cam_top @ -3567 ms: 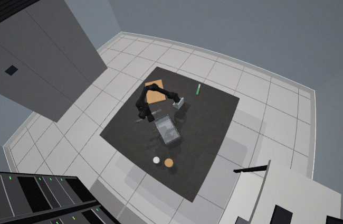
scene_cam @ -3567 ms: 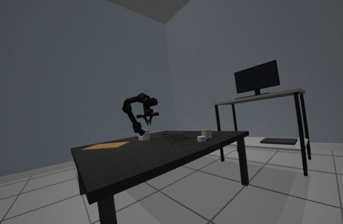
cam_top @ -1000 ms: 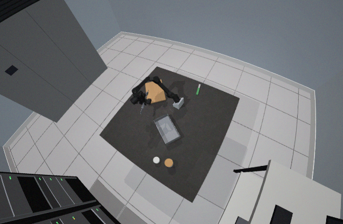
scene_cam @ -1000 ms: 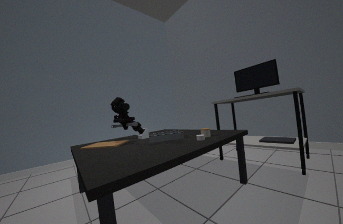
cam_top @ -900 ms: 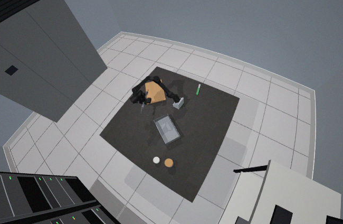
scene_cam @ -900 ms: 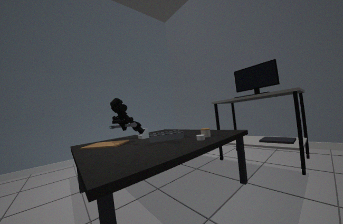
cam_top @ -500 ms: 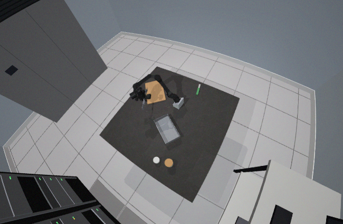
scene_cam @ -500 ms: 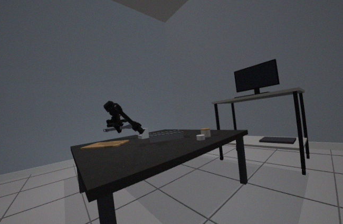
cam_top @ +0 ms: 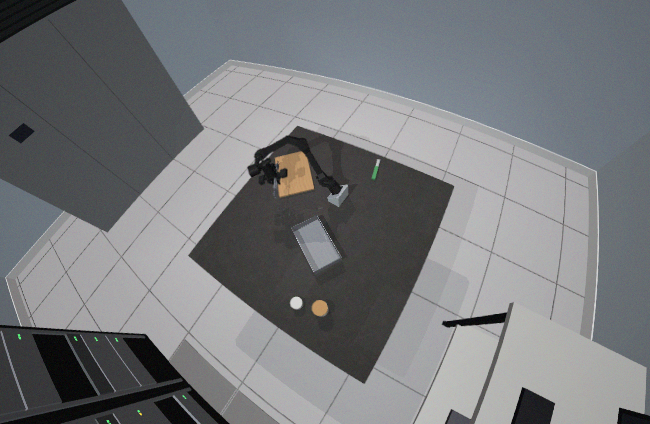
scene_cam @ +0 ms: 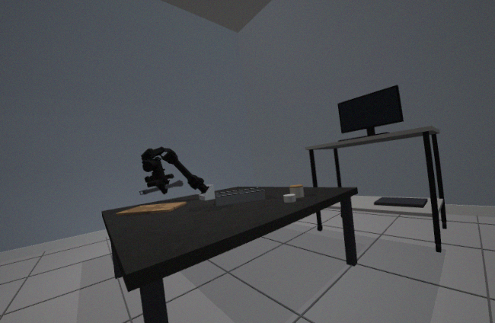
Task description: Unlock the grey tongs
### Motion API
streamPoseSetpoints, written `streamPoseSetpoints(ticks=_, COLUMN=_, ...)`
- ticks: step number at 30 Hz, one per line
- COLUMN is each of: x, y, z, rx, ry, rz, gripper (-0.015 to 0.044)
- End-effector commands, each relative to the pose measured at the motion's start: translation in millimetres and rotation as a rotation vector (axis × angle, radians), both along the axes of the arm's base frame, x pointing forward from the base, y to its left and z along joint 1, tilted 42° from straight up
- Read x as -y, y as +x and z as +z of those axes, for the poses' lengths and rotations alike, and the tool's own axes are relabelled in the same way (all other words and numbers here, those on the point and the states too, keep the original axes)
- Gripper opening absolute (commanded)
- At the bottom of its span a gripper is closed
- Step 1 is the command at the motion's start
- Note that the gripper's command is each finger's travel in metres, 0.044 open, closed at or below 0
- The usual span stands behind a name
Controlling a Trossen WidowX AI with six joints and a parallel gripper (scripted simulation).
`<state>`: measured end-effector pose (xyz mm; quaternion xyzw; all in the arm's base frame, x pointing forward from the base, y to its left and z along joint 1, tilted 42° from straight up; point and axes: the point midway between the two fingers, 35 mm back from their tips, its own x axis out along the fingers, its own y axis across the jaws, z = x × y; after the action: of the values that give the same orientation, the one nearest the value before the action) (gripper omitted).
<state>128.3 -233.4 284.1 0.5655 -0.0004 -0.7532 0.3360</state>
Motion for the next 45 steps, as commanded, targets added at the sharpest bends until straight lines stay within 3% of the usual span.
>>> streamPoseSetpoints(ticks=1, x=2, y=-14, z=5, rx=-0.006, ry=0.008, rz=0.037, gripper=-0.015)
streamPoseSetpoints(ticks=45, x=-29, y=-150, z=57, rx=-0.289, ry=-0.093, rz=0.452, gripper=-0.015)
